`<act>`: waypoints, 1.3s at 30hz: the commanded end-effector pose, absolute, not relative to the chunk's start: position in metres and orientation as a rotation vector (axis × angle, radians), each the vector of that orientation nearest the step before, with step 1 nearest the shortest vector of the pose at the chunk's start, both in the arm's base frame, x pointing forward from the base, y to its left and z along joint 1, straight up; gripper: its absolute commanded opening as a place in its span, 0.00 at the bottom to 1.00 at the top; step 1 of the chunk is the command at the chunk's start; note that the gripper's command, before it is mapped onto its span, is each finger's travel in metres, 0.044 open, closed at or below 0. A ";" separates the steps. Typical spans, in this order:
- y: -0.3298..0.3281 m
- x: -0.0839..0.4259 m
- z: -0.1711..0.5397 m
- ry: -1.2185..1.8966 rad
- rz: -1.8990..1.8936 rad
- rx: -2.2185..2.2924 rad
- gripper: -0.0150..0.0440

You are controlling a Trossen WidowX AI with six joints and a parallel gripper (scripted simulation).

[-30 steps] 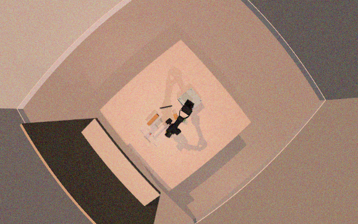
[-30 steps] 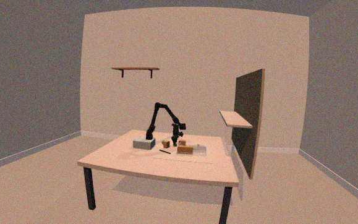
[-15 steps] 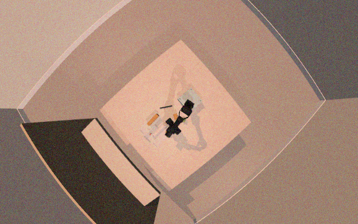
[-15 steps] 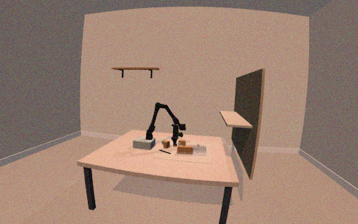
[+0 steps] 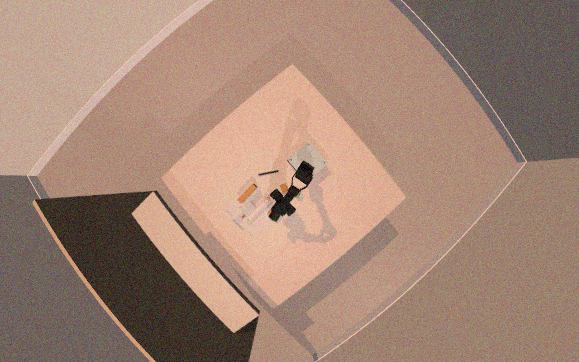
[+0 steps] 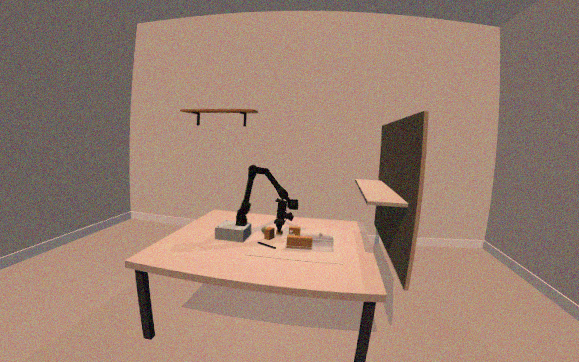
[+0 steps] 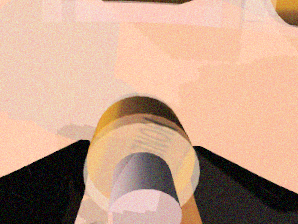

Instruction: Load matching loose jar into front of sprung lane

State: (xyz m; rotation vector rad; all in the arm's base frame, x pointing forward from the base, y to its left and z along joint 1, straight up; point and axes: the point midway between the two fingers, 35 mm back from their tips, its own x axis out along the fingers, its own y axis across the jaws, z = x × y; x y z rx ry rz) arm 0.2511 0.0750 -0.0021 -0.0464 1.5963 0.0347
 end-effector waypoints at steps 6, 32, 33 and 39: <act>0.075 0.265 0.052 1.560 0.030 -0.024 0.25; 0.008 0.285 0.046 1.548 0.071 -0.068 0.25; 0.003 0.286 0.043 1.548 0.075 -0.073 0.25; -0.003 0.287 0.036 1.547 0.081 -0.079 0.25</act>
